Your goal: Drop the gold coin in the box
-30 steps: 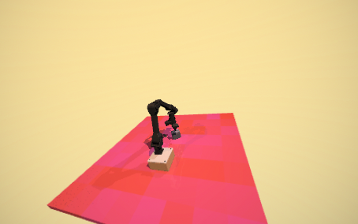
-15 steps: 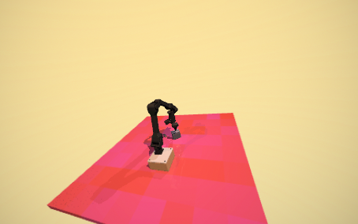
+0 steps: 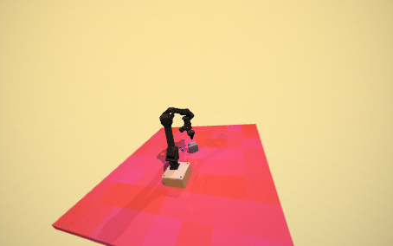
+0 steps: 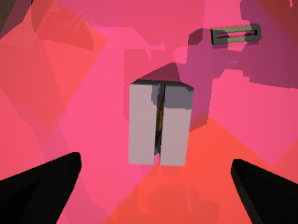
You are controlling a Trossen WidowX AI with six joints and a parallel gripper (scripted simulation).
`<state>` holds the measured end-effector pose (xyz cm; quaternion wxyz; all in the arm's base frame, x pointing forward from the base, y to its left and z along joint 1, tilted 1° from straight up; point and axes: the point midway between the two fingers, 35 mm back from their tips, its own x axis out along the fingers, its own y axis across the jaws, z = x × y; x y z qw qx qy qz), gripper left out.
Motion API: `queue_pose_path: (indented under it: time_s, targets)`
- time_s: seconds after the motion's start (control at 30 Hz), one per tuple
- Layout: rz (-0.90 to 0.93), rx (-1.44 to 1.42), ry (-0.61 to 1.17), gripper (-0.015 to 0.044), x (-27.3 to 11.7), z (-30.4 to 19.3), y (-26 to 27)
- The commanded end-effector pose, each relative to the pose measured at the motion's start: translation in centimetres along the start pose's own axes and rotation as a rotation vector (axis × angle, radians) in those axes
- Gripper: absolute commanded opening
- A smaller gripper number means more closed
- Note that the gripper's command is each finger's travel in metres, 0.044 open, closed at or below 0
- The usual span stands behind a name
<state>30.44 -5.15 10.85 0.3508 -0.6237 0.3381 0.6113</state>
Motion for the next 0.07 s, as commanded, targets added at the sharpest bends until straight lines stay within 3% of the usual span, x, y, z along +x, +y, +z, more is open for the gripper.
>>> queue_pose_path:
  time_s: [0.0, 0.03]
  targets:
    - [-0.001, -0.001, 0.002, 0.0440, -0.22, -0.02, 0.00]
    - [-0.001, -0.001, 0.002, 0.0440, -0.22, -0.02, 0.00]
